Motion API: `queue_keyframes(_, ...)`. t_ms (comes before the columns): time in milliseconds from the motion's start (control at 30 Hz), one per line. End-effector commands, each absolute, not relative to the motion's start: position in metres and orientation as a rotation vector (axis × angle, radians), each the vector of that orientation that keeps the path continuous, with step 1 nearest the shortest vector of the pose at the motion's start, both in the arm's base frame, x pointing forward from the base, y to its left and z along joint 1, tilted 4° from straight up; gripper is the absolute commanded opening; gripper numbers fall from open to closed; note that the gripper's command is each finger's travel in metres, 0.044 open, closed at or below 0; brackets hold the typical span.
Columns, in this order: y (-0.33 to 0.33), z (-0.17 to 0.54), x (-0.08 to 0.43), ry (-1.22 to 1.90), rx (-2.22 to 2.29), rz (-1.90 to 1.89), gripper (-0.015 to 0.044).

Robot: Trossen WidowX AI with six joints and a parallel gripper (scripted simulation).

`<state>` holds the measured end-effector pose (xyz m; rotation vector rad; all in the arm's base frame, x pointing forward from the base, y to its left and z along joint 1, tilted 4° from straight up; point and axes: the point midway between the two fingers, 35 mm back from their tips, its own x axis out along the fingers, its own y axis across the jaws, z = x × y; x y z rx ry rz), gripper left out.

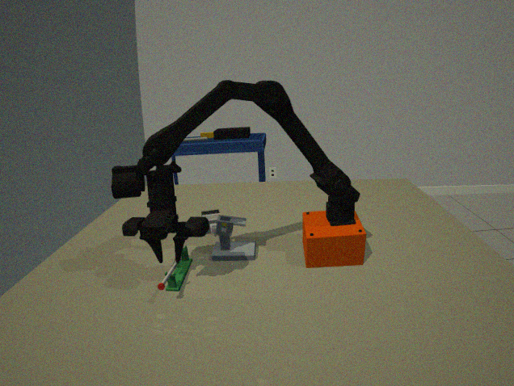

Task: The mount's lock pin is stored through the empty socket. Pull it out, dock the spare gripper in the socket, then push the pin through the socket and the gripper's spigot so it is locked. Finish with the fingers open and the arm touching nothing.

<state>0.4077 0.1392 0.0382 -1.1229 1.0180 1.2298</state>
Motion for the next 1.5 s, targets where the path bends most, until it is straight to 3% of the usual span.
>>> queue_keyframes(0, 0.139, 0.028, 0.406, 1.033, -1.119, 1.232, 0.0180)
queue_keyframes(900, 0.140, -0.002, 0.406, 1.033, -1.119, 1.233, 0.0180)
queue_keyframes(1100, 0.140, -0.002, 0.406, 1.033, -1.119, 1.233, 0.0023)
queue_keyframes(1467, 0.140, 0.001, 0.407, 1.032, -1.119, 1.233, 0.0000)
